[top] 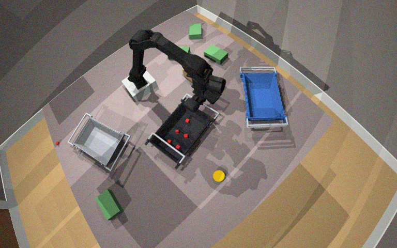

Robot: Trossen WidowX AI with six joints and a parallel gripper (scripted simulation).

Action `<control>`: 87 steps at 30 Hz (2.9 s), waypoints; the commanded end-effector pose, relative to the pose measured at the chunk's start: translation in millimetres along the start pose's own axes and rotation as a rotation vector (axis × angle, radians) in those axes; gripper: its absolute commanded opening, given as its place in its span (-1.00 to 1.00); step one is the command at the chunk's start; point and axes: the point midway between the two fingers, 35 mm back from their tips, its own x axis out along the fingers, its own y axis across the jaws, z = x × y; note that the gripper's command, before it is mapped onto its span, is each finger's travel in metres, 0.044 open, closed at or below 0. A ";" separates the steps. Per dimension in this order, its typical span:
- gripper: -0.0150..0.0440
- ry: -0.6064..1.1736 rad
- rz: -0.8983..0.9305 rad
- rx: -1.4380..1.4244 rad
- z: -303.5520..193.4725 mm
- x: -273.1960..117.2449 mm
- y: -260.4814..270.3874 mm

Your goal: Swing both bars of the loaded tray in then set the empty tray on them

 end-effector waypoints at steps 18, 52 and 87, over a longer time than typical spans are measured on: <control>-0.22 0.011 -0.008 0.005 -3.1 -3.5 -25.0; -0.22 0.006 -0.014 0.002 0.1 -28.1 -73.3; -0.49 0.007 -0.014 0.002 -0.1 -28.6 -73.3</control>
